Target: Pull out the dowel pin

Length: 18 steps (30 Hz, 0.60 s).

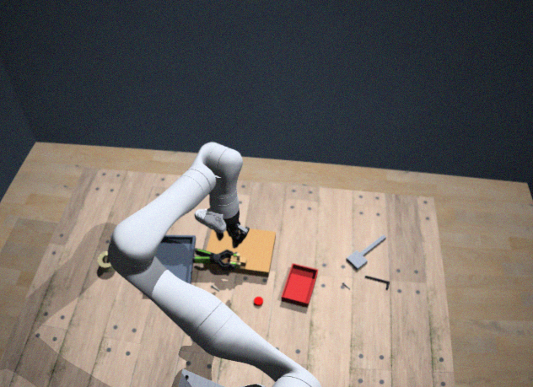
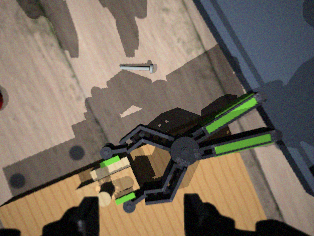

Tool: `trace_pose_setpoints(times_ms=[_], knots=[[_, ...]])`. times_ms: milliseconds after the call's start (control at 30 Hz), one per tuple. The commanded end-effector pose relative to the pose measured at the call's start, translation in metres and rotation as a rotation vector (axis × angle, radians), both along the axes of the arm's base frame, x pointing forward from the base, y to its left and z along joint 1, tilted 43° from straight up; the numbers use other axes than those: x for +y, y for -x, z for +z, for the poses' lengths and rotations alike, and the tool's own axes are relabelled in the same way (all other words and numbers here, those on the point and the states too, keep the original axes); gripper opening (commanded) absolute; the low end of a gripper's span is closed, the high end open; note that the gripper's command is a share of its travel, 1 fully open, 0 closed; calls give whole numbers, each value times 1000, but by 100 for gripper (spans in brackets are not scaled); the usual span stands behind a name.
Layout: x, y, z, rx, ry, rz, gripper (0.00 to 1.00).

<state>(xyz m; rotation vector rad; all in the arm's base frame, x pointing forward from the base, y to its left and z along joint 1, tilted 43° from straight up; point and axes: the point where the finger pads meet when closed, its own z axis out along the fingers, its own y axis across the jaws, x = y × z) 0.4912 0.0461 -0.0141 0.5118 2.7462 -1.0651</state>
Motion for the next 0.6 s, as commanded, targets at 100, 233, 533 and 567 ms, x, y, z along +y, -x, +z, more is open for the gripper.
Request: trace_pose_setpoints(times_ms=[100, 233, 533, 567], knots=[[-3, 0, 5, 53, 0, 60, 54], [-5, 0, 6, 78, 1, 86, 54], [-9, 1, 11, 137, 3, 148, 54], [-9, 1, 11, 144, 3, 155, 54]])
